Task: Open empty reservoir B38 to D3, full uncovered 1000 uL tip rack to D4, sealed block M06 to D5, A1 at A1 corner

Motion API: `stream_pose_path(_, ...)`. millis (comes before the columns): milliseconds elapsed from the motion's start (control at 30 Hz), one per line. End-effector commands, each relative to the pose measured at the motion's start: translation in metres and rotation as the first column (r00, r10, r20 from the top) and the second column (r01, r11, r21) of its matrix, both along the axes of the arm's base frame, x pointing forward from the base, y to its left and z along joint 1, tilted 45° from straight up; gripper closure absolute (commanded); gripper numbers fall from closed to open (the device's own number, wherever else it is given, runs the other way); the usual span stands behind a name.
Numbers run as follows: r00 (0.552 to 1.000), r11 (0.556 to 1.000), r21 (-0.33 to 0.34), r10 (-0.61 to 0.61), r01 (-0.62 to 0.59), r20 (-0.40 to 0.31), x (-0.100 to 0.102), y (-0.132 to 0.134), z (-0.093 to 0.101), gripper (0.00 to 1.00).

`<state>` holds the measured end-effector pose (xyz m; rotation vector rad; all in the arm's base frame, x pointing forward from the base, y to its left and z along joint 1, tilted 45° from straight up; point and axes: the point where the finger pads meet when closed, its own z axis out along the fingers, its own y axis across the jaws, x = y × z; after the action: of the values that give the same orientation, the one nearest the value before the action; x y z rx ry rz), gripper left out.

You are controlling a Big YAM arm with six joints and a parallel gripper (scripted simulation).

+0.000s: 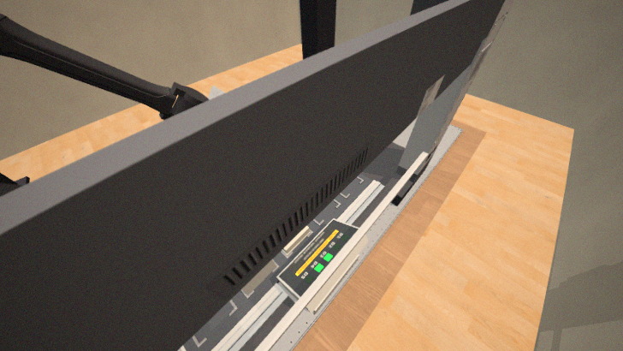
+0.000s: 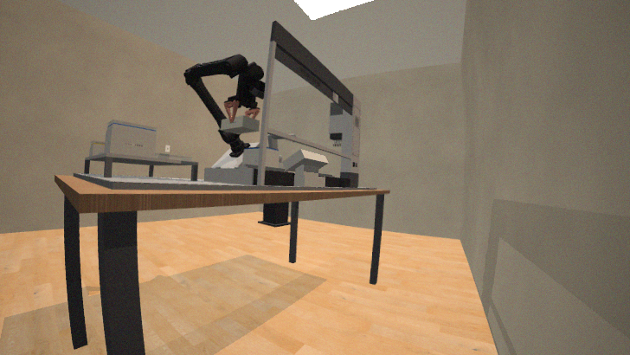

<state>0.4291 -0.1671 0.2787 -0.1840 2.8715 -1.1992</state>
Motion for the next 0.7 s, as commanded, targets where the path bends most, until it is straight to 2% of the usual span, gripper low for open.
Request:
stream_pose_path(0,0.997,1.0,-0.009,0.024,-0.024,0.075,0.0114,0.0135,0.0343,1.0)
stream_pose_path(667,0.997,1.0,-0.009,0.024,-0.024,0.07,0.0125,0.0134,0.0326,1.0)
